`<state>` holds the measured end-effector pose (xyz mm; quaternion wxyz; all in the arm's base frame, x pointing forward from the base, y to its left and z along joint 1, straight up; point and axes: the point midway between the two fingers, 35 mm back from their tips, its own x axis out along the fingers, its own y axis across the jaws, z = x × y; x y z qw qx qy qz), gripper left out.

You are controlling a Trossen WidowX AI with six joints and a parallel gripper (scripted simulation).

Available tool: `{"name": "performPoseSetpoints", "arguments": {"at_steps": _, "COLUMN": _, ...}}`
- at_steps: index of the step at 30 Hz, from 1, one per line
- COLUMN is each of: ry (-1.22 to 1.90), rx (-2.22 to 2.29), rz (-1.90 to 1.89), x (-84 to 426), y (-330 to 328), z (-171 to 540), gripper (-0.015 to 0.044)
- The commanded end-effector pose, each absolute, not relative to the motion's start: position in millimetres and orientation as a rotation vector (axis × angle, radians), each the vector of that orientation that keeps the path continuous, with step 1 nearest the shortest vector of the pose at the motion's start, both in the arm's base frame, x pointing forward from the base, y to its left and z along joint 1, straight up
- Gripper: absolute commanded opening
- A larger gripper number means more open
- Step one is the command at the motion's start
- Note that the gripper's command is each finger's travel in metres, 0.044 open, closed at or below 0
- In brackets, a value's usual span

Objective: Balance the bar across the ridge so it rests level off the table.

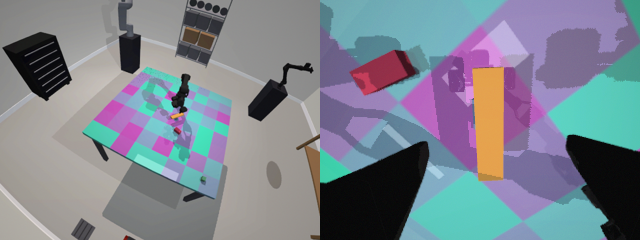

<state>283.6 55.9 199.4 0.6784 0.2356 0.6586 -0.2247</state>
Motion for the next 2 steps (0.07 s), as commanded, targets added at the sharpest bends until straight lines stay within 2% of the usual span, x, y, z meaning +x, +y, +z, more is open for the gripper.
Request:
{"name": "performPoseSetpoints", "arguments": {"at_steps": 1, "ry": 1.48, "rx": 0.53, "rz": -0.505, "x": 283.2, "y": 55.9, "z": 200.0, "gripper": 0.044}}
{"name": "performPoseSetpoints", "arguments": {"at_steps": 2, "ry": 1.48, "rx": 0.53, "rz": -0.505, "x": 283.2, "y": 55.9, "z": 200.0, "gripper": 0.044}}
